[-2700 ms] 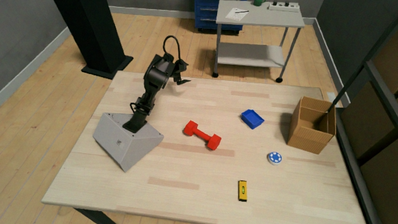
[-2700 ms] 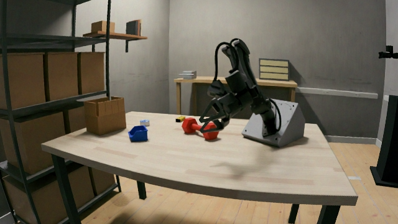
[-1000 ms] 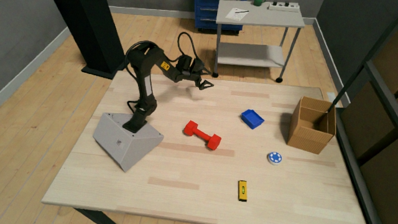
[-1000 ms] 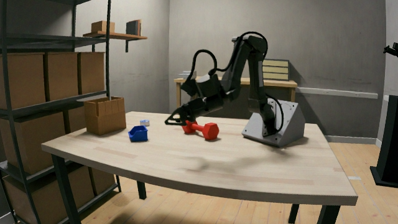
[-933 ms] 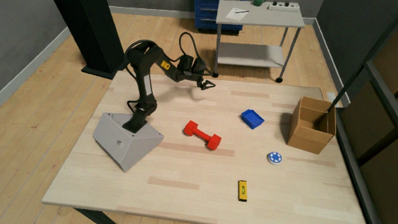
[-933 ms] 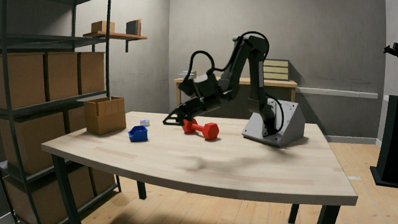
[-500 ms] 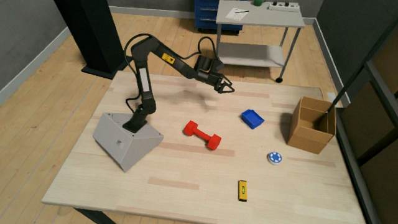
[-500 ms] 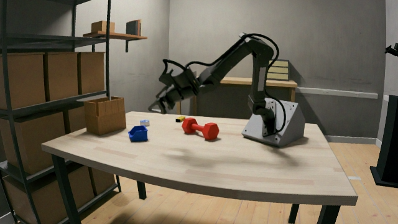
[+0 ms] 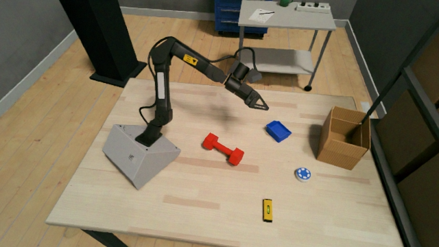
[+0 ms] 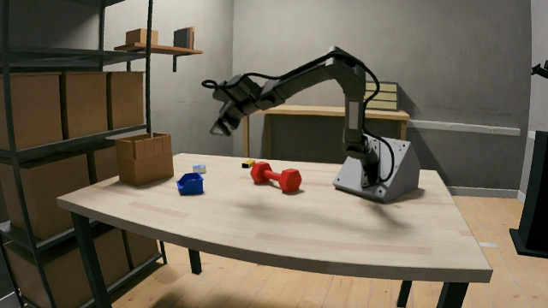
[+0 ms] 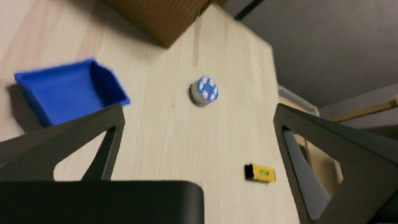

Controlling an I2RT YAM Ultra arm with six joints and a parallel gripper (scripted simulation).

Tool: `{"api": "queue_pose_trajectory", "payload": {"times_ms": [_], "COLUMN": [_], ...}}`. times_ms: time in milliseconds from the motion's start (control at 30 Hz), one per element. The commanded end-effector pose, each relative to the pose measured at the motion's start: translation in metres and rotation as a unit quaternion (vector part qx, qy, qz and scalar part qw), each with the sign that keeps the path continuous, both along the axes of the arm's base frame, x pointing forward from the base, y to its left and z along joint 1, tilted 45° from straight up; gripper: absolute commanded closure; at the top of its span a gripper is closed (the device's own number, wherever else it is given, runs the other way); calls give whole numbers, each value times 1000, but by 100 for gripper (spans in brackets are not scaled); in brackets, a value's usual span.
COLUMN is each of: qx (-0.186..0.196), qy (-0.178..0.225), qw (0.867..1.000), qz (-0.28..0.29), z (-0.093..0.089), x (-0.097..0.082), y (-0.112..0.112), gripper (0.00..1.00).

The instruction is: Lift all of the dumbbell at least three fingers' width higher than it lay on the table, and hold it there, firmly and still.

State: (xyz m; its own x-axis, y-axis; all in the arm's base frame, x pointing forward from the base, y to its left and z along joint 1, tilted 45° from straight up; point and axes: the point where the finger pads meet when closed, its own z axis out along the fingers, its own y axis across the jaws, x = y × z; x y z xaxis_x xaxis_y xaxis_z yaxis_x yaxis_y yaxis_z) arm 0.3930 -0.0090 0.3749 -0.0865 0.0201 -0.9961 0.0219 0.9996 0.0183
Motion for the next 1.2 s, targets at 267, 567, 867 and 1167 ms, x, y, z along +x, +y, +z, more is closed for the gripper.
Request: {"api": "queue_pose_trajectory", "payload": {"times_ms": [267, 567, 867, 1167], "qx": [31, 97, 186, 296], "qy": [192, 310, 406, 477], "qw": [979, 942, 889, 819], "qz": [60, 85, 106, 120], "z": [-85, -141, -180, -201], "x": [2, -16, -42, -71], "y": [-9, -15, -16, -12], "gripper": [0, 0, 0, 0]}}
